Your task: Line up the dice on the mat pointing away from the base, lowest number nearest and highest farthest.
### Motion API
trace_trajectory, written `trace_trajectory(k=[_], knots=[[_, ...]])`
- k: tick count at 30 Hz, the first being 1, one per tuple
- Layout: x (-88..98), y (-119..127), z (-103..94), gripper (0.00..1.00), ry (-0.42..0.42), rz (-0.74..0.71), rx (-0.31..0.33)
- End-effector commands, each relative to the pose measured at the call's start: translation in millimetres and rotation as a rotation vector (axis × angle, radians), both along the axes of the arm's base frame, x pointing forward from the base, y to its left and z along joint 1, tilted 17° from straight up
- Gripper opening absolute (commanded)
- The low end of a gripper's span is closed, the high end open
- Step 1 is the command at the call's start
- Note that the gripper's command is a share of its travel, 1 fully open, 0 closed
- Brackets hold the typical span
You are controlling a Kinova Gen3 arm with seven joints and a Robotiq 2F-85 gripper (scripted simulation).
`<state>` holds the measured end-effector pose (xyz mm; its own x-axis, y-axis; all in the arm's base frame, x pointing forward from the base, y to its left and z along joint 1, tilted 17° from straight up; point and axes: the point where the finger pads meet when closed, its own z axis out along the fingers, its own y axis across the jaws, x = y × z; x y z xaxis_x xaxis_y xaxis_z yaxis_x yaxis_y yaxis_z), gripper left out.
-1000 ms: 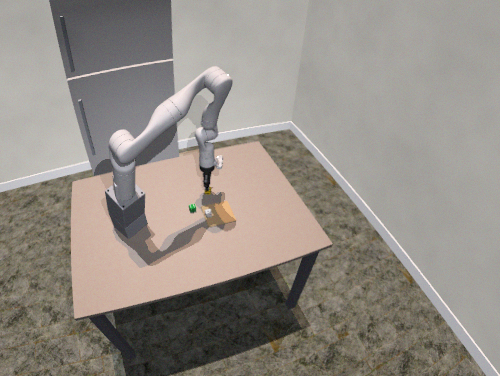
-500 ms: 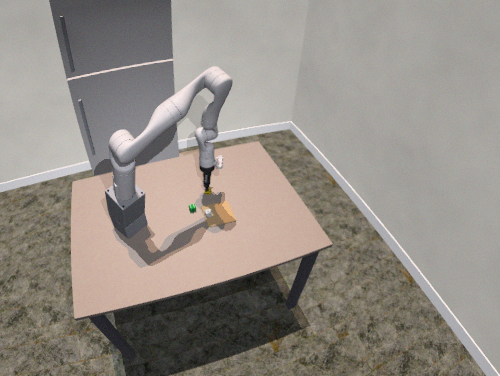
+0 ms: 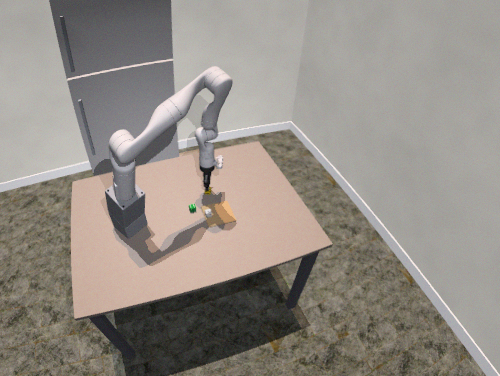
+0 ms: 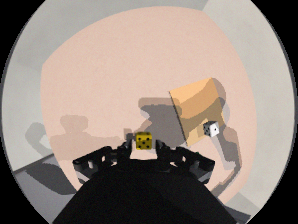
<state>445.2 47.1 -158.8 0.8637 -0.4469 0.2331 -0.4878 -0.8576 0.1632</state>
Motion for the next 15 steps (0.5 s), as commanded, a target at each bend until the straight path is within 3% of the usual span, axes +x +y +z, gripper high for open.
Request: trace_trajectory(k=[1,15], knots=[[0.6,0.5,0.7,0.46,-0.001,0.001,0.001],[1.0,-0.3,-2.5,0.46,-0.001,0.001,0.001]])
